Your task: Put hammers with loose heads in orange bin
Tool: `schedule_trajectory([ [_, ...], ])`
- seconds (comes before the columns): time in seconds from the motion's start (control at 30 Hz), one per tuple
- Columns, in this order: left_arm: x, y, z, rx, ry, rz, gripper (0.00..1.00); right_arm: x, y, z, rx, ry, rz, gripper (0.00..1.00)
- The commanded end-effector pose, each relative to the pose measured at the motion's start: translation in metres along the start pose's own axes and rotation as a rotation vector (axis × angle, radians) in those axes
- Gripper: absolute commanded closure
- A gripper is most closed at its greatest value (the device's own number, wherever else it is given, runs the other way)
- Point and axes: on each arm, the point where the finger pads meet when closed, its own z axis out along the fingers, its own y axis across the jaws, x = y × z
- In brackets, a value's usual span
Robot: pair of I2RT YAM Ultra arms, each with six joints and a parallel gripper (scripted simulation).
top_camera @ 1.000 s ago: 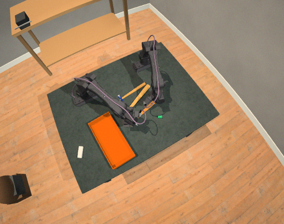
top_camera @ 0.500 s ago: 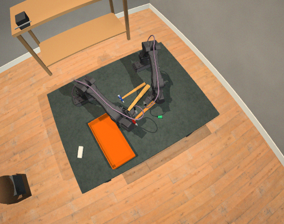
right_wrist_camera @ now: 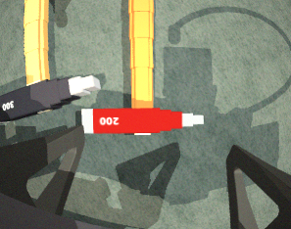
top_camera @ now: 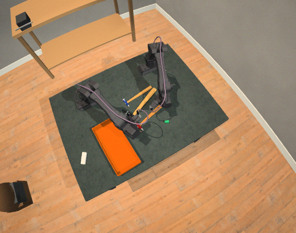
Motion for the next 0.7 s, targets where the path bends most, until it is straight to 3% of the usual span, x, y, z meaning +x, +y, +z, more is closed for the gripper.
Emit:
schedule_trajectory([
  [0.0, 0.001, 0.003, -0.006, -0.014, -0.003, 0.001, 0.79, -0.002, 0.004, -0.002, -0.011, -0.015, -0.006, 0.0],
  [0.1, 0.001, 0.003, -0.006, -0.014, -0.003, 0.001, 0.79, -0.005, 0.0, -0.003, 0.002, -0.019, -0.016, 0.0],
  [0.2, 0.001, 0.003, -0.01, -0.022, -0.008, 0.001, 0.5, -0.005, 0.0, -0.003, 0.002, -0.019, -0.016, 0.0],
  [0.67, -0.005, 0.004, -0.036, -0.058, -0.032, -0.003, 0.48, -0.005, 0.0, -0.003, 0.002, -0.019, -0.016, 0.0],
])
